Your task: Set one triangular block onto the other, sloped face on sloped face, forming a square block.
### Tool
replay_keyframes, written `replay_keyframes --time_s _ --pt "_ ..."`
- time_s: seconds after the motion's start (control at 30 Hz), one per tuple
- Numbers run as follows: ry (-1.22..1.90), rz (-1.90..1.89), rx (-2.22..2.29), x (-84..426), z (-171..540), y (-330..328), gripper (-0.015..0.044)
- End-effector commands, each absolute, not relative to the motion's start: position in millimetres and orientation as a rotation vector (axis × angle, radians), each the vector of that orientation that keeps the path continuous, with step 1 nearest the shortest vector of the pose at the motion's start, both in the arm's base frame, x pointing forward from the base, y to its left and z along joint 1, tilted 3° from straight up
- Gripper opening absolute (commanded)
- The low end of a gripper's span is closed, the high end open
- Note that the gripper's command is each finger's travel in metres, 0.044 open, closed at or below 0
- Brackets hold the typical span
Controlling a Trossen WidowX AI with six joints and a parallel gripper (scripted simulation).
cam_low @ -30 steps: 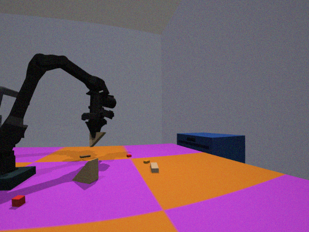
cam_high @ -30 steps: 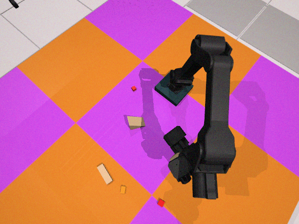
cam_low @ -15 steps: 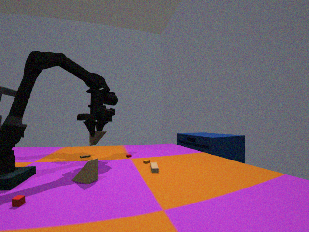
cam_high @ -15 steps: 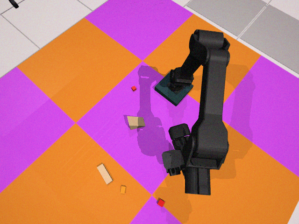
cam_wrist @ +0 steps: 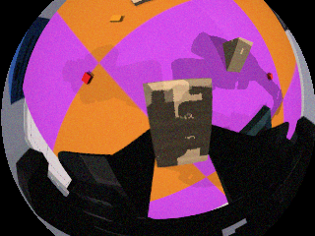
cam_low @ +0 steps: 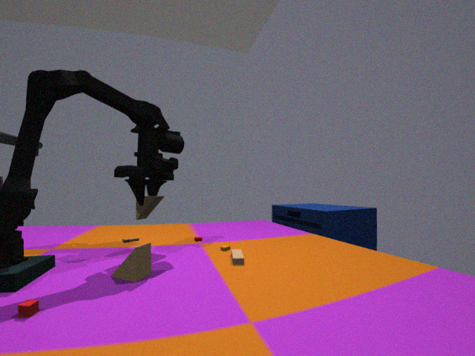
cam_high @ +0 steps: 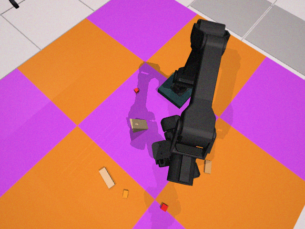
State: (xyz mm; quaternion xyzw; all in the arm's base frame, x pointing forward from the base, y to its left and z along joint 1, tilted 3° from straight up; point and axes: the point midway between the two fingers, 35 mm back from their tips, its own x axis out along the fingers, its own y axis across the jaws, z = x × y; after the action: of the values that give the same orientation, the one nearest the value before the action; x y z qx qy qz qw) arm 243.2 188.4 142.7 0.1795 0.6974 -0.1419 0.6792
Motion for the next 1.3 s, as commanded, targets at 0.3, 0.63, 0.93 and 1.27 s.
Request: replay_keyframes --time_s 0.3,0.63,0.93,1.27 --pt "1.572 -0.327 0.392 236.7 155.9 127.2 0.0000" --pt "1.573 -0.331 0.389 221.6 165.1 83.6 0.0000" --pt "1.575 -0.334 0.386 201.1 170.7 48.7 0.0000" --pt "1.575 -0.334 0.386 200.3 161.1 39.4 0.0000"
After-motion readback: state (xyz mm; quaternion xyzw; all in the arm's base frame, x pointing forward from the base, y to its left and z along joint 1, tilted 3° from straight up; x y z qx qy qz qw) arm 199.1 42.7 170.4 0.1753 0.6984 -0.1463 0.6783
